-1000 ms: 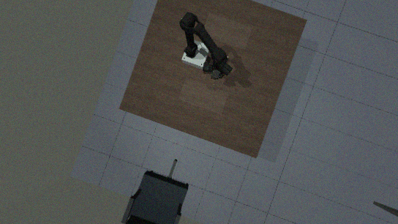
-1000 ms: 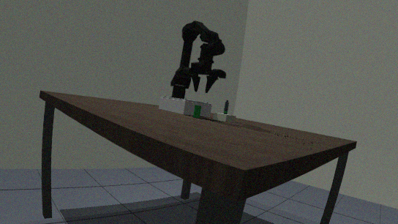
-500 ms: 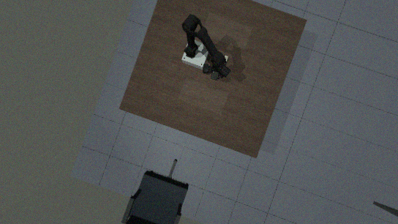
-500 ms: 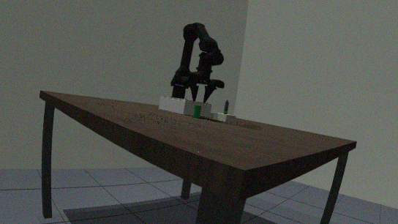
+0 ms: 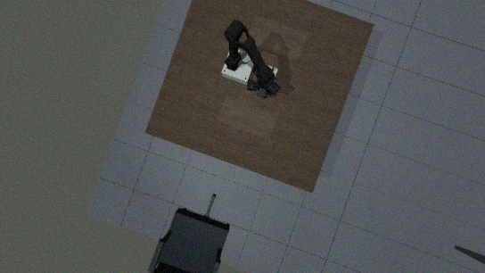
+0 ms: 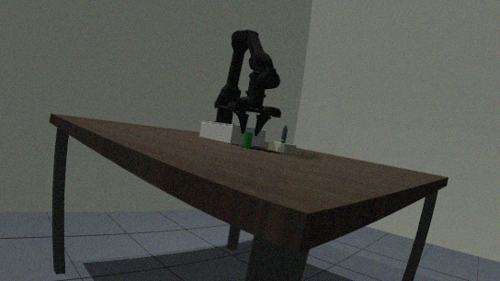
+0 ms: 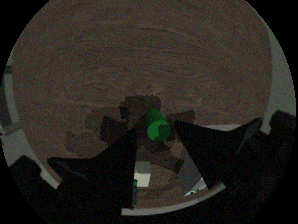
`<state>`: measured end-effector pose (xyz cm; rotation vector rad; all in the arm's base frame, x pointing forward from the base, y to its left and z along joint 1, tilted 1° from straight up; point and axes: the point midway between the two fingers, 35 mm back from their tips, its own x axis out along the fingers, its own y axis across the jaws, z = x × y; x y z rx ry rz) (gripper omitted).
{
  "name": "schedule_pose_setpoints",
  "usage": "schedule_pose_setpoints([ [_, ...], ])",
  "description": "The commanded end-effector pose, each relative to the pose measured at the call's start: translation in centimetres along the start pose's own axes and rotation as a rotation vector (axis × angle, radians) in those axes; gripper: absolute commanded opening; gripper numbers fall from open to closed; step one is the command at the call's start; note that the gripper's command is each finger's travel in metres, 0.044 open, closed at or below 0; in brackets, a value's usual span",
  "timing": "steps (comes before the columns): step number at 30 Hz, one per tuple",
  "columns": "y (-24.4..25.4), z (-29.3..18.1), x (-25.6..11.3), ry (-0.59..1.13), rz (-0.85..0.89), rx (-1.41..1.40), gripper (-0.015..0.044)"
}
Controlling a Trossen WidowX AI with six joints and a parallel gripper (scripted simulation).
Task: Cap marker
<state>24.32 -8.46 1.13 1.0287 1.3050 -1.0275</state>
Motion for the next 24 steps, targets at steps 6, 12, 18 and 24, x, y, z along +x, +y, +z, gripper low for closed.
schedule_pose_setpoints([
  [6,-0.2,-0.2,1.6,0.008,-0.004,0.000,0.0238],
  [12,-0.2,-0.2,2.5,0.008,-0.004,0.000,0.0238],
  [18,-0.3,-0.2,2.9,0.008,-0.004,0.000,0.0186],
  [24,-0.3,-0.2,2.9,0.008,-0.004,0.000,0.0107],
])
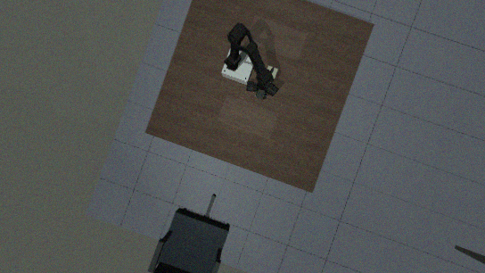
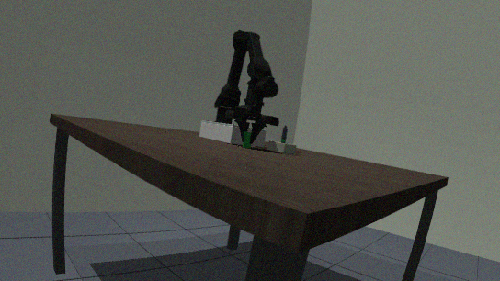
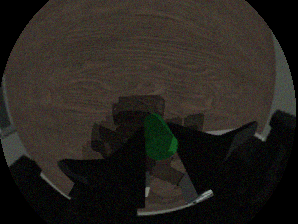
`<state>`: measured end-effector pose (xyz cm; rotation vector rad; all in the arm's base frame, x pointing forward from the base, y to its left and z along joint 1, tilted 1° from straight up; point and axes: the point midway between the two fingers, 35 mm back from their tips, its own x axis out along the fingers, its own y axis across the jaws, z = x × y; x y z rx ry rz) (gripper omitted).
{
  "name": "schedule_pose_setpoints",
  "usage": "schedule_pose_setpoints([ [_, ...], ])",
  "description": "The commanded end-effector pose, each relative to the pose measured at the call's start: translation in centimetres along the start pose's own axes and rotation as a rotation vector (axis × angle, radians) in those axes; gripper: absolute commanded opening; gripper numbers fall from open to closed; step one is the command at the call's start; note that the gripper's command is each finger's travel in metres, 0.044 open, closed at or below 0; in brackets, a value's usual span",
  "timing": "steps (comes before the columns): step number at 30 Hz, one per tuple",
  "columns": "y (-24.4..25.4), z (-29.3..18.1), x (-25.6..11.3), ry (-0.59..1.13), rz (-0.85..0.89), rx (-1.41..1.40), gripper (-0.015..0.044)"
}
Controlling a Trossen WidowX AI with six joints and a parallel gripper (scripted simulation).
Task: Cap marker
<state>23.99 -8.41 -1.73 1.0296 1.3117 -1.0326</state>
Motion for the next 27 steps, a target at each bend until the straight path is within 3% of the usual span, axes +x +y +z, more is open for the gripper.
schedule_pose_setpoints([
  [1,0.0,-0.1,0.1,0.004,0.002,-0.002,0.0100],
  [5,0.0,-0.1,0.1,0.004,0.002,-0.002,0.0073],
  [8,0.0,0.0,-0.4,0.004,0.003,-0.002,0.0000],
  [27,0.0,0.1,-6.0,0.004,0.003,-0.002,0.0000],
])
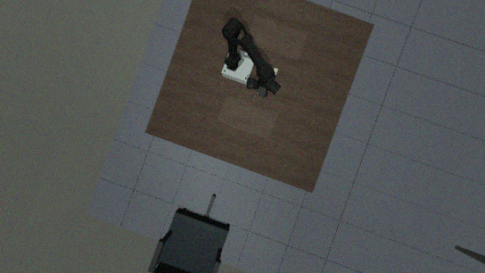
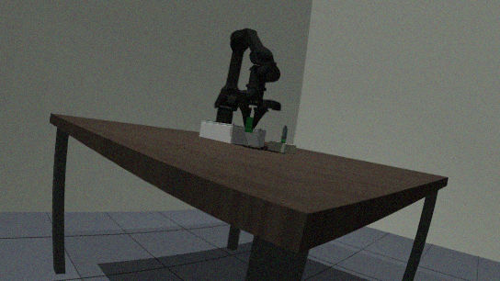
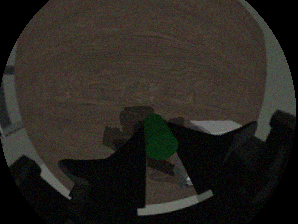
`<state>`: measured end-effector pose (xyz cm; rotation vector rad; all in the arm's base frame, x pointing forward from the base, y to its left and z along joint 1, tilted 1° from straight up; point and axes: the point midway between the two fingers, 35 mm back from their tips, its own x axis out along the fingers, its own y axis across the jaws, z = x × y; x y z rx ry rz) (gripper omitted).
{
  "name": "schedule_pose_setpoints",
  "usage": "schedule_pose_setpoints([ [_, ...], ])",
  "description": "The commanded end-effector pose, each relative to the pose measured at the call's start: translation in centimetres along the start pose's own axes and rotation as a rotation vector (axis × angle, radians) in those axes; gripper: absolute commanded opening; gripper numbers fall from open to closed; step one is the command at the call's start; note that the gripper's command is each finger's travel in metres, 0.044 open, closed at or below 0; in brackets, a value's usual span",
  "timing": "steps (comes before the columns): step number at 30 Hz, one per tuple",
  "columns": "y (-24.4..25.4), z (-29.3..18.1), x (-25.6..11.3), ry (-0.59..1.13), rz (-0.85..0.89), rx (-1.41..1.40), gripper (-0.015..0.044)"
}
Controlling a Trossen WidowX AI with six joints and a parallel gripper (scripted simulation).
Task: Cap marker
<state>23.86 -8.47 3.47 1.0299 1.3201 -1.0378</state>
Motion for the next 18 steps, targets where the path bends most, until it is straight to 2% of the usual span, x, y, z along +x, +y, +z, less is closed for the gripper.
schedule_pose_setpoints([
  [1,0.1,0.0,-0.8,-0.002,0.011,-0.004,0.0000],
  [18,3.0,-3.5,-2.4,0.001,0.014,-0.004,0.0000],
])
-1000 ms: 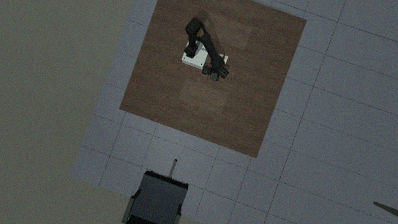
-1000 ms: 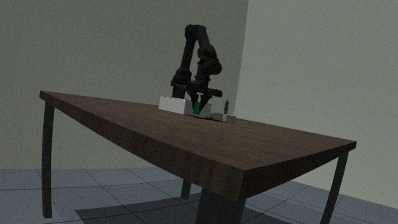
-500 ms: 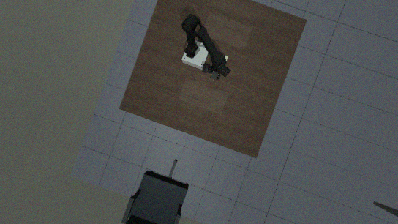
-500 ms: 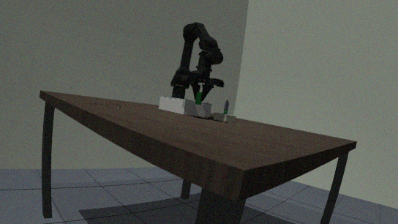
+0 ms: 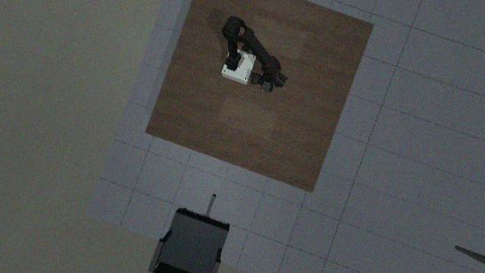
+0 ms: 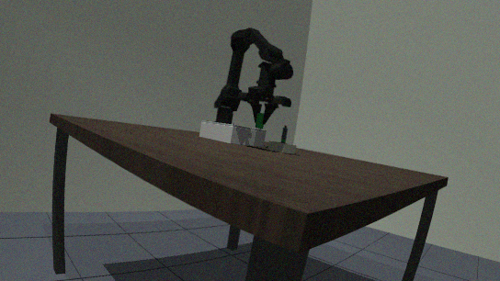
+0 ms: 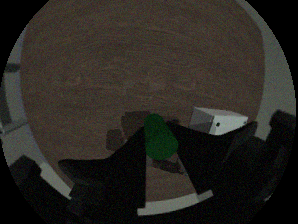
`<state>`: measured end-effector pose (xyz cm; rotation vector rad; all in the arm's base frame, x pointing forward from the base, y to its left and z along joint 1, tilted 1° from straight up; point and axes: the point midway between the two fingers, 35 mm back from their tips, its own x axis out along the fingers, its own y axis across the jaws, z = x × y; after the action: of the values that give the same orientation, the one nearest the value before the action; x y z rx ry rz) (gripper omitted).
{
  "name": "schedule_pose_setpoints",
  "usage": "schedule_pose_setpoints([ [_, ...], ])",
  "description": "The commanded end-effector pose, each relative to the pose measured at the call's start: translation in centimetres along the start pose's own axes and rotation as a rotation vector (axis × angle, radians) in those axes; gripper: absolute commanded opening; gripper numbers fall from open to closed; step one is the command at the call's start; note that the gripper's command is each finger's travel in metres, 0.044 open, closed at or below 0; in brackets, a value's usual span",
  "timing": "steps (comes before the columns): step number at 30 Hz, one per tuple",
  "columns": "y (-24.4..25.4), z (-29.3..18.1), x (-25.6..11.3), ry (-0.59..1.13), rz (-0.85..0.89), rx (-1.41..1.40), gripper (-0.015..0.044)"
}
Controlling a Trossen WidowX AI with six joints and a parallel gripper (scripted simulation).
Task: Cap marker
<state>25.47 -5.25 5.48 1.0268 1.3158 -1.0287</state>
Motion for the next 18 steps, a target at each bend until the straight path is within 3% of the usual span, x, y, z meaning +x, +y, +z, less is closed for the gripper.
schedule_pose_setpoints([
  [1,0.8,-1.0,-0.5,0.005,0.007,0.003,0.0000],
  [18,3.1,-5.5,-2.4,0.009,0.010,0.003,0.0000],
])
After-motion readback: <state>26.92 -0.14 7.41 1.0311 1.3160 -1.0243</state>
